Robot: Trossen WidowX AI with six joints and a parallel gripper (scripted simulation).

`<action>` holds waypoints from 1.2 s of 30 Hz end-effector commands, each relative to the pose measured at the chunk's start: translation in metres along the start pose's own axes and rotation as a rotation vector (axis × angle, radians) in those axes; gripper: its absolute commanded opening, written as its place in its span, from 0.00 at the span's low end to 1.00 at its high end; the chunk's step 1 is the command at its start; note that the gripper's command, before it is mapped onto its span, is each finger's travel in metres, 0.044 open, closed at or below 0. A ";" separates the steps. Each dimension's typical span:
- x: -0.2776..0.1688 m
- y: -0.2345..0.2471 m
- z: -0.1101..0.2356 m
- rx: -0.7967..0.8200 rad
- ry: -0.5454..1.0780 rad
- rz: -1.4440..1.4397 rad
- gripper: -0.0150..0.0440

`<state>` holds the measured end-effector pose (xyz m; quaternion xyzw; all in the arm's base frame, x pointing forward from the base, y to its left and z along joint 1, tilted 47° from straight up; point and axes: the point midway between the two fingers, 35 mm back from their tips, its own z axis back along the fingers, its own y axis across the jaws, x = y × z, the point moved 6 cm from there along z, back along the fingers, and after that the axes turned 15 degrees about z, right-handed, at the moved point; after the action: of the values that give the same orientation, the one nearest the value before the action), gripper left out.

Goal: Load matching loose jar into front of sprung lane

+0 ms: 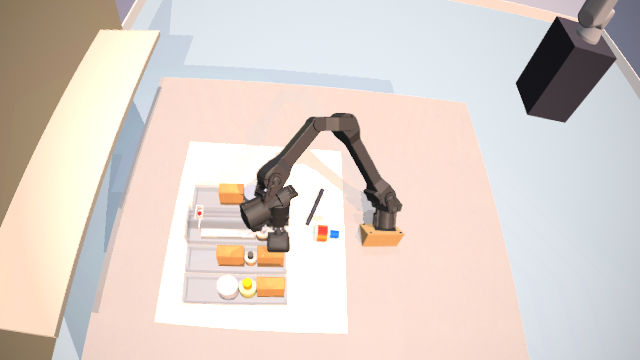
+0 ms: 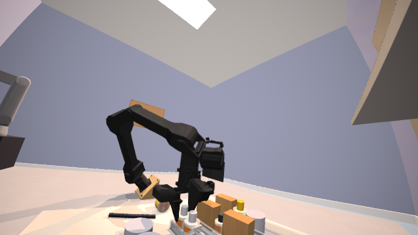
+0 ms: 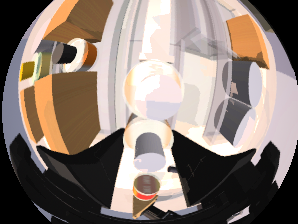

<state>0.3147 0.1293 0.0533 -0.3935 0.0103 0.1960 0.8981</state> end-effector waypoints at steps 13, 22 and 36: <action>0.000 0.000 0.000 0.001 0.000 -0.006 0.61; 0.000 0.000 0.007 0.001 0.000 -0.005 0.77; -0.011 0.004 0.021 0.002 0.000 -0.005 0.77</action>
<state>0.3087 0.1425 0.0647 -0.3951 0.0103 0.1952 0.8976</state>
